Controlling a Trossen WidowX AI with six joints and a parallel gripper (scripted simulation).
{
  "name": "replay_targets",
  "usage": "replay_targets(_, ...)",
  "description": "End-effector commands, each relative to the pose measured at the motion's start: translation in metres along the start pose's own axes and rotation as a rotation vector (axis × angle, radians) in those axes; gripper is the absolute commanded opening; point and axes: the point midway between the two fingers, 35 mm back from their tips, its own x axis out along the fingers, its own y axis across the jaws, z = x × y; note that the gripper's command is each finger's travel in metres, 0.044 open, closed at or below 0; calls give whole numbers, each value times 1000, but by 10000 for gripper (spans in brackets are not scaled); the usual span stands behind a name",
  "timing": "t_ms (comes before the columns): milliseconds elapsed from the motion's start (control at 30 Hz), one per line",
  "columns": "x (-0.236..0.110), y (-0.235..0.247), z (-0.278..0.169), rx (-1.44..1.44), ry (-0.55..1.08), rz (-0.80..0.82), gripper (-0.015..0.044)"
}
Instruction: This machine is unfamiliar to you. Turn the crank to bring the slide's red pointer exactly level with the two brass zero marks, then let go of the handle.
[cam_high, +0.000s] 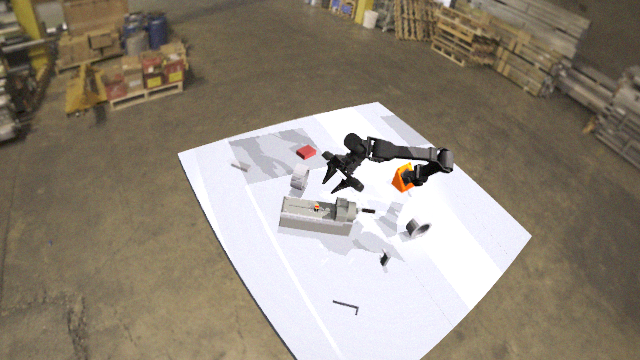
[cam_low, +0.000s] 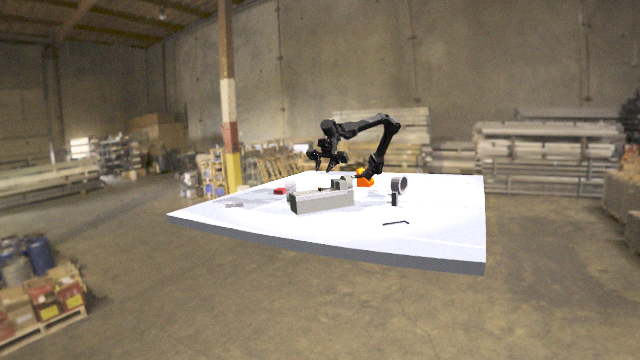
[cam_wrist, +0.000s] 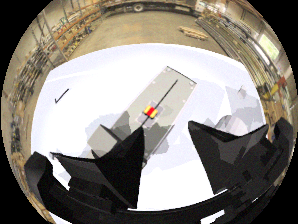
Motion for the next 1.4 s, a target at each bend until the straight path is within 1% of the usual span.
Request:
replay_targets(0, 0, 0, 0, 0, 0, 0, 125)
replay_targets(167, 0, 0, 0, 0, 0, 0, 0)
replay_targets(800, 0, 0, 0, 0, 0, 1, 0)
replay_targets(1367, 0, 0, 0, 0, 0, 1, 440)
